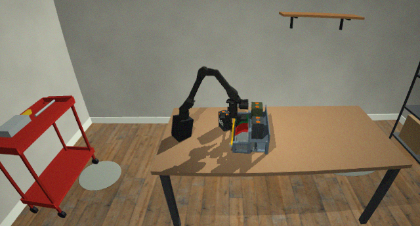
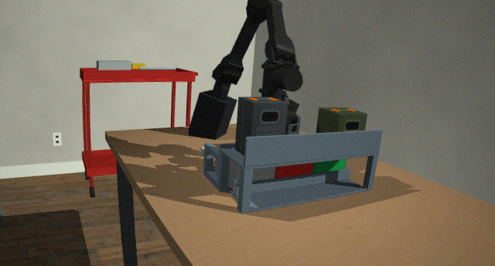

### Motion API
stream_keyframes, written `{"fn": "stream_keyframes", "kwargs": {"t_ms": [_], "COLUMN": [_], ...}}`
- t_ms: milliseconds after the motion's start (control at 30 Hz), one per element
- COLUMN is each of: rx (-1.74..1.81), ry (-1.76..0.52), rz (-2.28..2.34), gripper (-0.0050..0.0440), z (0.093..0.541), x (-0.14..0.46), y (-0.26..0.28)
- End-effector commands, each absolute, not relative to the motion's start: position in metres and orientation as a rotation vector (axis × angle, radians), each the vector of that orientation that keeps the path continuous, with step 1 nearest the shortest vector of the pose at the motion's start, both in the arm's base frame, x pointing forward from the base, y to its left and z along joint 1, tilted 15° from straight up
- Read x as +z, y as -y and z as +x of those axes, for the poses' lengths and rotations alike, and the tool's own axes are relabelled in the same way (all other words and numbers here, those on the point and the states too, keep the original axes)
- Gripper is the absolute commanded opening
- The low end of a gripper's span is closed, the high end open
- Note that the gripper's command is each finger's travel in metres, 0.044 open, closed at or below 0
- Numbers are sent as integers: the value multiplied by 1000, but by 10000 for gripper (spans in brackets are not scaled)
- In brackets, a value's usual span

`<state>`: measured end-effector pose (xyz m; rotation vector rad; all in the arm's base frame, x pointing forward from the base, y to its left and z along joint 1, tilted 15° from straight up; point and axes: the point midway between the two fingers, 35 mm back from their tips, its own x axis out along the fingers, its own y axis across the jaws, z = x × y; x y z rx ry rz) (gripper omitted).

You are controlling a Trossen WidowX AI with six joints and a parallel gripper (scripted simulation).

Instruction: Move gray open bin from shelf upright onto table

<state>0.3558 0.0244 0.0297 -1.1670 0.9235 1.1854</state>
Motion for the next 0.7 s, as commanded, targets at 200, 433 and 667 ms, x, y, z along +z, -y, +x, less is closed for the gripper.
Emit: {"fn": "stream_keyframes", "kwargs": {"t_ms": [200,433,667], "rx": [1166,1166,1166], "ry": [-903,-903,-904], "rz": [-1181,-1181,-1180], "gripper": [210,210,210], "z": [360,360,360], "x": [41,41,36], "y": [-24,-24,-25]}}
